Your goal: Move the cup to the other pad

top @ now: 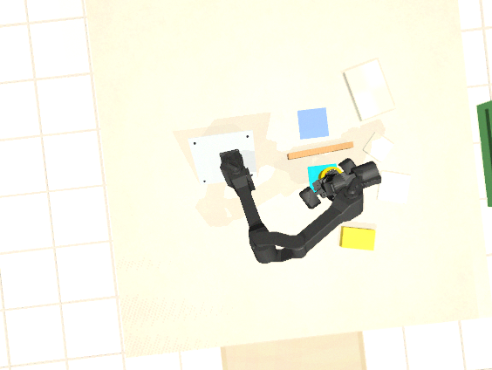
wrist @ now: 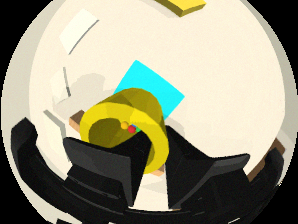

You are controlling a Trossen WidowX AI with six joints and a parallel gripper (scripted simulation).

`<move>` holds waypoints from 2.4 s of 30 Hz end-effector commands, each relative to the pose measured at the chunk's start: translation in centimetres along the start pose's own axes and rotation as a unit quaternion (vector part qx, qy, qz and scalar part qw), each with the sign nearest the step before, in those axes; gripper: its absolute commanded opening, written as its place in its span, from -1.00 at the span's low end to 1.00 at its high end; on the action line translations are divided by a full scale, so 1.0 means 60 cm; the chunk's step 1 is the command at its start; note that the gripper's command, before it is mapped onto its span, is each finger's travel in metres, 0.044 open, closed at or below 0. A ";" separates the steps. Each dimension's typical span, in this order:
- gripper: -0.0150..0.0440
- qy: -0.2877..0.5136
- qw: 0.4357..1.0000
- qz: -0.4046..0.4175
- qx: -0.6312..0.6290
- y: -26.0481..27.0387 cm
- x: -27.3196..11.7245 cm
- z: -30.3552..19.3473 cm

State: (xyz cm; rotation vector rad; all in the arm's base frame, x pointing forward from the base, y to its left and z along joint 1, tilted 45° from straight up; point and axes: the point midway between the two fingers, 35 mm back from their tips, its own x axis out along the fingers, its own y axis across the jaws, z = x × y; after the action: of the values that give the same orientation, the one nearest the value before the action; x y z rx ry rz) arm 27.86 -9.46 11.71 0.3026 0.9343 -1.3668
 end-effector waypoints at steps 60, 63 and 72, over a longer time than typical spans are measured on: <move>0.01 -0.001 1.000 0.000 0.000 -0.002 0.056 0.002; 0.01 -0.001 1.000 0.000 0.000 -0.002 0.049 0.002; 0.01 -0.001 1.000 -0.001 -0.001 -0.001 0.028 0.001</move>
State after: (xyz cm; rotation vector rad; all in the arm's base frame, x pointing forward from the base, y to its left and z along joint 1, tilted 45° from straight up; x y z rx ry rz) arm 27.56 -10.98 10.27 0.2907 0.9376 -1.3674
